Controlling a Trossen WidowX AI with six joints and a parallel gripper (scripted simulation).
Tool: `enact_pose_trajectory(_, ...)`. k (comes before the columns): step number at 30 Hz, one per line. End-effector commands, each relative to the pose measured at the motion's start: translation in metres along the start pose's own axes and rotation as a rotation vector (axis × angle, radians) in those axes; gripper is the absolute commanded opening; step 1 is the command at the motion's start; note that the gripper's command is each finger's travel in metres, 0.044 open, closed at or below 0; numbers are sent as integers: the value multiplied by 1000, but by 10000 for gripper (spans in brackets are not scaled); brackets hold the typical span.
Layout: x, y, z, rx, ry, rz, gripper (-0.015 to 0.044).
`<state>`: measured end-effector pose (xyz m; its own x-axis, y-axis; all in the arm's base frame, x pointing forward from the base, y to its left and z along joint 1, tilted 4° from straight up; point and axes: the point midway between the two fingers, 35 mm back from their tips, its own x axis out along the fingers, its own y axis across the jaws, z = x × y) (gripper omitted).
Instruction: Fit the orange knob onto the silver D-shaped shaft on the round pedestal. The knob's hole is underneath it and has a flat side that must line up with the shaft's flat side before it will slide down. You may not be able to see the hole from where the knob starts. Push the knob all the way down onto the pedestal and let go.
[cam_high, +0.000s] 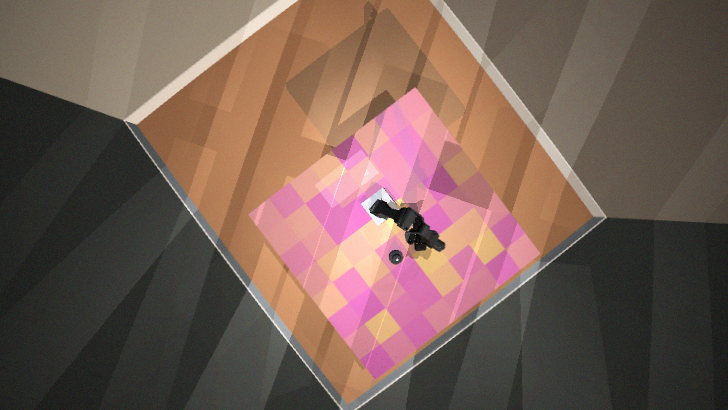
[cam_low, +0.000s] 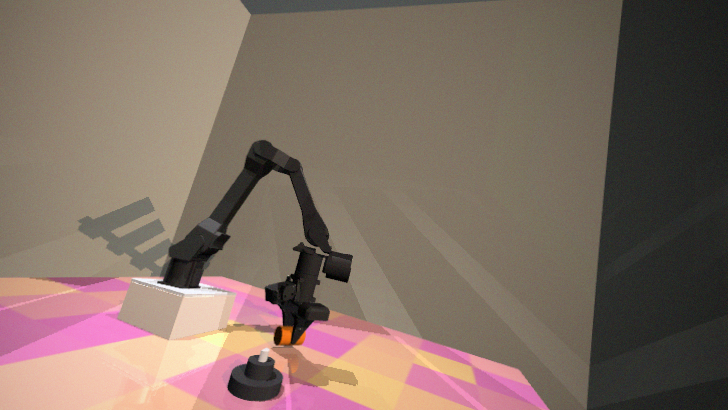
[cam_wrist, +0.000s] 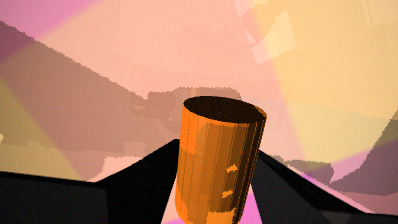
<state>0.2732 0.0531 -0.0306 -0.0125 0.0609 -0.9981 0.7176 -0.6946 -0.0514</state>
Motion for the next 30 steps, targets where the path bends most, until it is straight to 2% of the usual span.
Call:
enact_pose_trajectory(1, -4, 1, -2, -45, 5, 7, 179)
enact_pose_trajectory(11, -4, 1, -2, -375, 4, 7, 179)
enact_pose_trajectory(18, -4, 1, -2, -419, 4, 7, 179)
enact_pose_trajectory(30, -4, 1, -2, -823, 2, 8, 179)
